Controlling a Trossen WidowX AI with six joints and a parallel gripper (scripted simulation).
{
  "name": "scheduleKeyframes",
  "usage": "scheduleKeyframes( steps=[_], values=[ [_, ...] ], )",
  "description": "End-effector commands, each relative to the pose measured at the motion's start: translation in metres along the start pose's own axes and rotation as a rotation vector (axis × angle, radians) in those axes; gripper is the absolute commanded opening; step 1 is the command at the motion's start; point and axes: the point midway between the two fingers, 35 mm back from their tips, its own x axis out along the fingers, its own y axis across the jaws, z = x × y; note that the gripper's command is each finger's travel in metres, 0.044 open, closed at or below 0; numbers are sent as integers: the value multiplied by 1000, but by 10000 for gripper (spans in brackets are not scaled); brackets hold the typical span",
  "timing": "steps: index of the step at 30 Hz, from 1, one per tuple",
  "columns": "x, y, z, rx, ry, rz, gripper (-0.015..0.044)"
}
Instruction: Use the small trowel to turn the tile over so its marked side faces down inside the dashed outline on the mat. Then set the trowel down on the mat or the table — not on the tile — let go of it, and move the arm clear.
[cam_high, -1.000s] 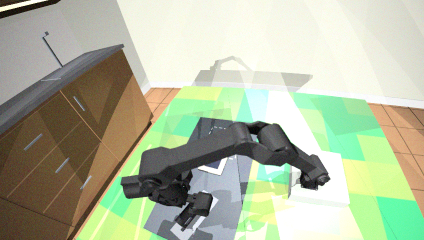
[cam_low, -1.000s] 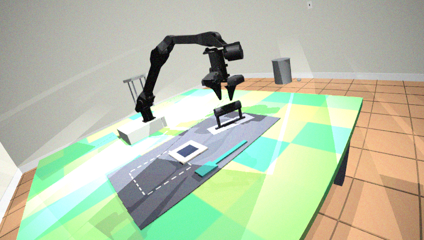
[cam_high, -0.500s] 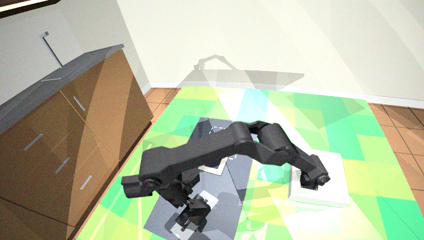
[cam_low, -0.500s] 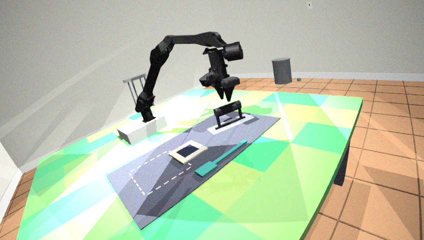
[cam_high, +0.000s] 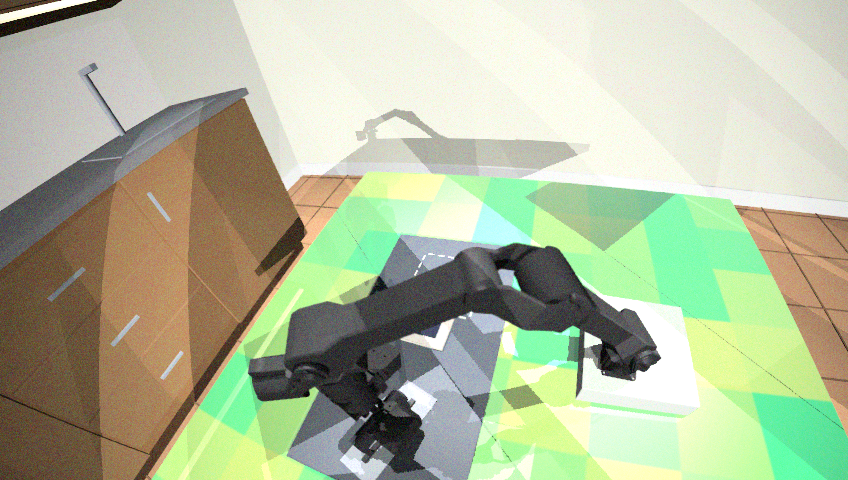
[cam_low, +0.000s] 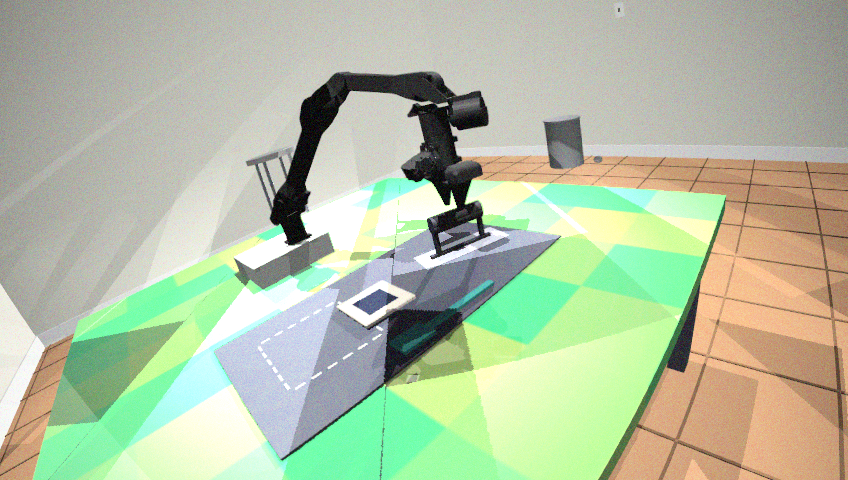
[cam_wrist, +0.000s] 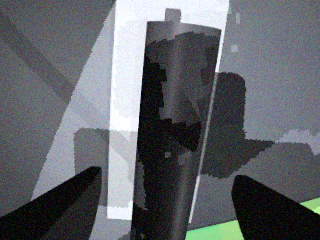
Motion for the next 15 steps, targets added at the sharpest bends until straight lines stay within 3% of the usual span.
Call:
scheduleKeyframes(
  steps=[1,14,15],
  values=[
    [10,0,1,6,-10,-6,270],
    [29,-1,1,6,-9,-6,270],
    [29,-1,1,6,-9,-6,244]
  ],
)
